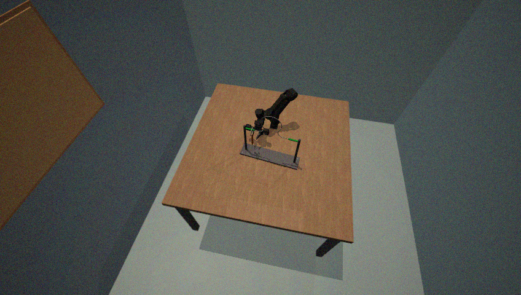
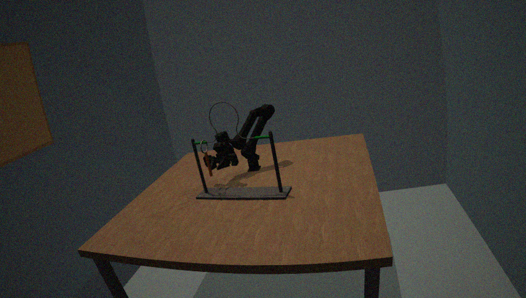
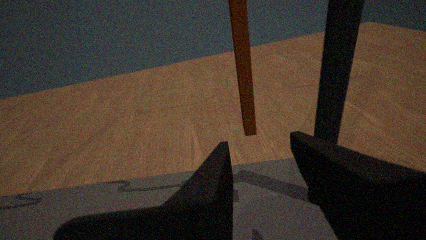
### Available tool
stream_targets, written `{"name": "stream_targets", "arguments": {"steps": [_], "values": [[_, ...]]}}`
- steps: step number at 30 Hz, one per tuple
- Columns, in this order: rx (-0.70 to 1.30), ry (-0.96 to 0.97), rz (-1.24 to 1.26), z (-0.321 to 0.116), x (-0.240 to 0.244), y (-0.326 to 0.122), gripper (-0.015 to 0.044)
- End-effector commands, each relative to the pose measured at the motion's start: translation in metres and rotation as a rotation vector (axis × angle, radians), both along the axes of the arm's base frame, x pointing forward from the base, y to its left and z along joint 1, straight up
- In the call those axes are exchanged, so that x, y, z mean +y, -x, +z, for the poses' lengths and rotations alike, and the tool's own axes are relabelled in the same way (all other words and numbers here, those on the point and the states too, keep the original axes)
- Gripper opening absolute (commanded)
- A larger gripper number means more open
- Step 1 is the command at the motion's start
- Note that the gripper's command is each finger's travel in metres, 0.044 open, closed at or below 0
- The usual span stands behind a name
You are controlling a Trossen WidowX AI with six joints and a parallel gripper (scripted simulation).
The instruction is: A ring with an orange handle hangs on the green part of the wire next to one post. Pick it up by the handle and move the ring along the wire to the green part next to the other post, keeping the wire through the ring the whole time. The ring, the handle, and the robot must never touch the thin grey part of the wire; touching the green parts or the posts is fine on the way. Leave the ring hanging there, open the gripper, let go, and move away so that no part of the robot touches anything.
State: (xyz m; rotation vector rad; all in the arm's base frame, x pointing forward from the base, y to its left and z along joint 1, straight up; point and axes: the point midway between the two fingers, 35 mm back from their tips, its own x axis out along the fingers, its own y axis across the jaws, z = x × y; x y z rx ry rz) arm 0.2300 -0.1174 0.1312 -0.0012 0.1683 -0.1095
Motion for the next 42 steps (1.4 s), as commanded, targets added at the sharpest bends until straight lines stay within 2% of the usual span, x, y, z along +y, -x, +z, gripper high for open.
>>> {"name": "stream_targets", "arguments": {"steps": [1, 42], "values": [[-0.004, 0.002, -0.005, 0.002, -0.002, -0.005, 0.0160], [-0.010, 0.002, -0.005, -0.007, -0.008, -0.064, 0.0160]]}}
